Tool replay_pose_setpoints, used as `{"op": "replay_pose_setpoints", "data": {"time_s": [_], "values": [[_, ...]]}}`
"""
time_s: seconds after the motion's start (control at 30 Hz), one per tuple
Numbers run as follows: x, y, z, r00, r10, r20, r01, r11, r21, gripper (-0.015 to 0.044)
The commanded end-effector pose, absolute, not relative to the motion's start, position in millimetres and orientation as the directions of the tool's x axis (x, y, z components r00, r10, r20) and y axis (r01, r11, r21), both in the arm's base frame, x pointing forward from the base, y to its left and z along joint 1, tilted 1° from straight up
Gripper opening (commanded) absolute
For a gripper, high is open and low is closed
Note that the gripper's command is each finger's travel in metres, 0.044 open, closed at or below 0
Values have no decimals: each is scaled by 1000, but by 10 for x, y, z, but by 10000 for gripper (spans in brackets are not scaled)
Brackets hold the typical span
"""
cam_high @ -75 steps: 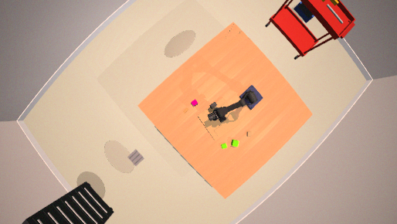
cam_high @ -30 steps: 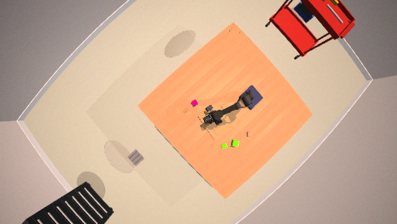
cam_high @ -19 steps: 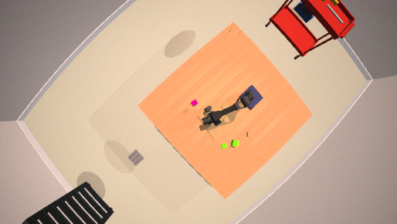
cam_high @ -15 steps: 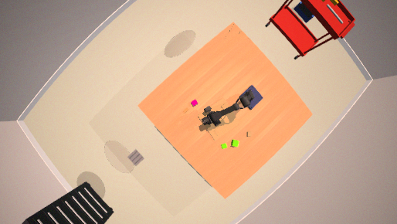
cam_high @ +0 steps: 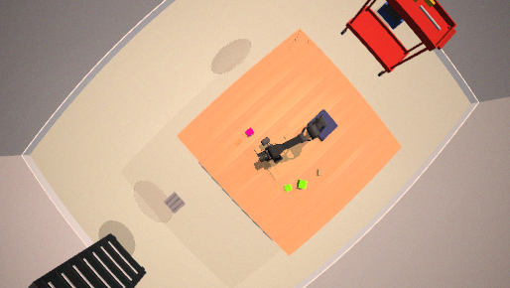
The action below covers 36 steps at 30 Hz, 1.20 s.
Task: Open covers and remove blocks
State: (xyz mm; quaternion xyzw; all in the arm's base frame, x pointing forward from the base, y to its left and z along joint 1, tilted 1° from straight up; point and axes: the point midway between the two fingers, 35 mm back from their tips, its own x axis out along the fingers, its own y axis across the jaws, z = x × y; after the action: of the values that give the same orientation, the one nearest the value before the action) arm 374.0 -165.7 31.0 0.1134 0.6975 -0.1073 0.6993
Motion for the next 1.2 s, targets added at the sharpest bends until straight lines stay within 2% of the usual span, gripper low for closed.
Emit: {"op": "replay_pose_setpoints", "data": {"time_s": [0.0, 1.1, 1.17], "values": [[3773, -1672, 363, 9, 3, -1000, 311, 950, 5, 0], [3823, -1683, 797, 9, 3, -1000, 311, 950, 5, 0], [3786, -1668, 753, 7, 6, -1000, 262, 965, 8, 0]]}}
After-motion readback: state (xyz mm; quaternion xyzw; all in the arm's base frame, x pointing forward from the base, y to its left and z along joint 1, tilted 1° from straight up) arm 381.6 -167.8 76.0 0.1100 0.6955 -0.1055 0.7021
